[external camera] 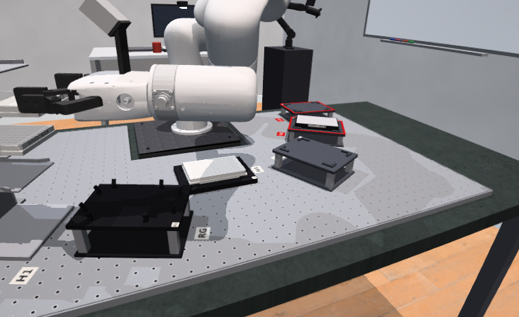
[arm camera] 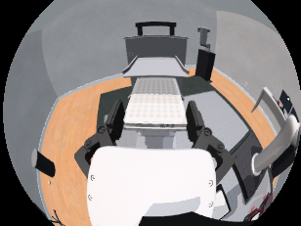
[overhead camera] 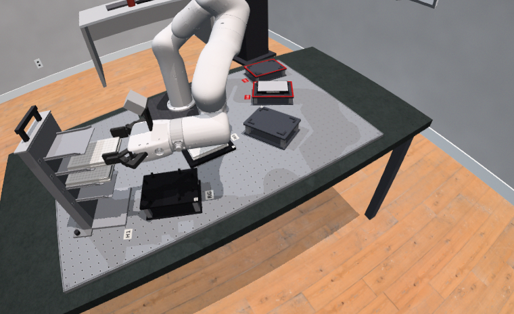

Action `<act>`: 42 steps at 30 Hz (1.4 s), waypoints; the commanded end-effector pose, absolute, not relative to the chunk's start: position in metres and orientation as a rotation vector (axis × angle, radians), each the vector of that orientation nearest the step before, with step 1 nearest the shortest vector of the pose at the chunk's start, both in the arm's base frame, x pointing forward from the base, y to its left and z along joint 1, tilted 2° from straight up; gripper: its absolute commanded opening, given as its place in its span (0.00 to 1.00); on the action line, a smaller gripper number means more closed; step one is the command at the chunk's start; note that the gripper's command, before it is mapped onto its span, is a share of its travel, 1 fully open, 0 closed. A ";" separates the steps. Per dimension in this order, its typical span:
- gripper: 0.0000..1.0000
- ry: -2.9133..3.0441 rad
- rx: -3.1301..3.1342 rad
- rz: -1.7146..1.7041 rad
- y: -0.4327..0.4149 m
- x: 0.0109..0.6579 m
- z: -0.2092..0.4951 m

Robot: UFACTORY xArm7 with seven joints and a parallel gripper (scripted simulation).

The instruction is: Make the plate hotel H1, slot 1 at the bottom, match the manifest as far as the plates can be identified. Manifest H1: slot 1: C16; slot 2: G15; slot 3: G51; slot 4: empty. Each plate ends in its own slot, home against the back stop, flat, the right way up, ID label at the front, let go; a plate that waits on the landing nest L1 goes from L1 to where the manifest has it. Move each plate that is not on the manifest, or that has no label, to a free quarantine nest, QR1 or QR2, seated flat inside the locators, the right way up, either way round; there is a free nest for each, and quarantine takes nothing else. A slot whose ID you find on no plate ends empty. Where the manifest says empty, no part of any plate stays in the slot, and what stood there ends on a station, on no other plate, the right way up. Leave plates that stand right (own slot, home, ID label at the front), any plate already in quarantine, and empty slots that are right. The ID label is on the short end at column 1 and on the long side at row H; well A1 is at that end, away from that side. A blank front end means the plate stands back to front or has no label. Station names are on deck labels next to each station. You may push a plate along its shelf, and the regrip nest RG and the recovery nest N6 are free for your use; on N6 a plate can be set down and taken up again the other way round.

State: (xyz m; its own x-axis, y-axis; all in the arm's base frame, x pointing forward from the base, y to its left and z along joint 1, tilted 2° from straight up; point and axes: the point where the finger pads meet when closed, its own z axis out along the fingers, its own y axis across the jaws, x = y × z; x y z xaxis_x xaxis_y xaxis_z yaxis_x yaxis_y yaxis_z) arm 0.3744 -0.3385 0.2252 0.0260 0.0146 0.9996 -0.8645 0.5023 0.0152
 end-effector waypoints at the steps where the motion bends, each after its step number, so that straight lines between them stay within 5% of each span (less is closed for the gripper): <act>1: 0.00 -1.385 0.808 0.812 -0.341 0.374 0.227; 42: 0.00 -1.385 0.808 0.812 -0.356 0.365 0.227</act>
State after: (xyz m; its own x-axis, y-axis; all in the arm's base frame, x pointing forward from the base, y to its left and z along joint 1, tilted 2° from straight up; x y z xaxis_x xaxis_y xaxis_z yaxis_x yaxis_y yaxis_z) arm 0.3652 -0.3543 0.2256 0.0260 0.0146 0.9996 -0.8646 0.5022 0.0152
